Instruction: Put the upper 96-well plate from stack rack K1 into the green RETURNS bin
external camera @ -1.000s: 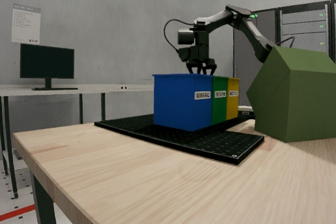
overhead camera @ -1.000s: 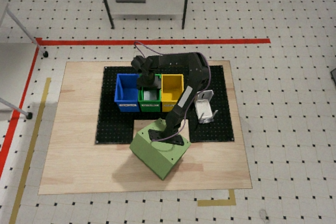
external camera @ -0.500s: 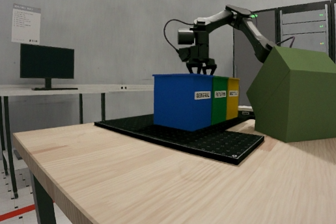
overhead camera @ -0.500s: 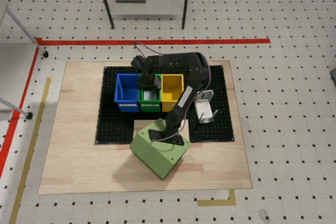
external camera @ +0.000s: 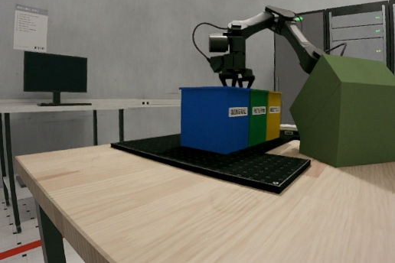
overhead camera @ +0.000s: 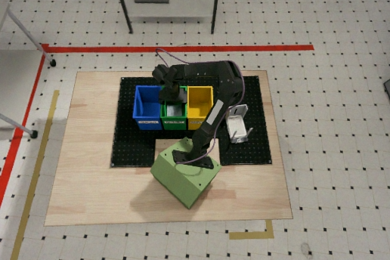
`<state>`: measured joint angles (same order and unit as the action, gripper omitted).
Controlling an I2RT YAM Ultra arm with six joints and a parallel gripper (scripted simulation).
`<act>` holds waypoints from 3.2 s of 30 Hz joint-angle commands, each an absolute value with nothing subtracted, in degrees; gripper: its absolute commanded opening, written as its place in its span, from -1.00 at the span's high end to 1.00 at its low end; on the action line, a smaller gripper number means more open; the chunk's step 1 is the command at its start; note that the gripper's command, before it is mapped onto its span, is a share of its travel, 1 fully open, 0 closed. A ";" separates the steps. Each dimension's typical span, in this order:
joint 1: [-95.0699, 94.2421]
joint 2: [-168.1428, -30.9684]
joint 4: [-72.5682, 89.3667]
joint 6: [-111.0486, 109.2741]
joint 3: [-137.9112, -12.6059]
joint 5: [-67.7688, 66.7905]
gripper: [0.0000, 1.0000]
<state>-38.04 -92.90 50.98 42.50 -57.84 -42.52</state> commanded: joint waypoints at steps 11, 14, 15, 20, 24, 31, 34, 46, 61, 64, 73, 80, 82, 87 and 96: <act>-38.61 -92.45 50.53 42.47 -58.05 -42.57 -0.99; -38.61 -92.45 50.53 42.47 -58.05 -42.57 -0.65; -38.61 -92.45 50.53 42.47 -58.05 -42.57 -0.65; -38.61 -92.45 50.53 42.47 -58.05 -42.57 -0.65; -38.61 -92.45 50.53 42.47 -58.05 -42.57 -0.65; -38.61 -92.45 50.53 42.47 -58.05 -42.57 -0.65; -38.61 -92.45 50.53 42.47 -58.05 -42.57 -0.65; -38.61 -92.45 50.53 42.47 -58.05 -42.57 -0.65; -39.36 -91.32 51.51 43.12 -58.95 -42.57 -0.65; -39.99 -91.07 52.99 43.94 -59.98 -42.74 -0.65; -41.61 -90.74 56.43 46.09 -61.66 -43.09 -0.65; -43.26 -90.52 59.93 48.29 -63.46 -43.21 -0.65; -43.74 -90.48 60.96 48.94 -64.01 -43.23 -0.65; -44.51 -90.66 62.63 50.02 -64.94 -43.24 -0.65; -46.63 -90.92 67.08 52.85 -67.46 -43.13 -0.65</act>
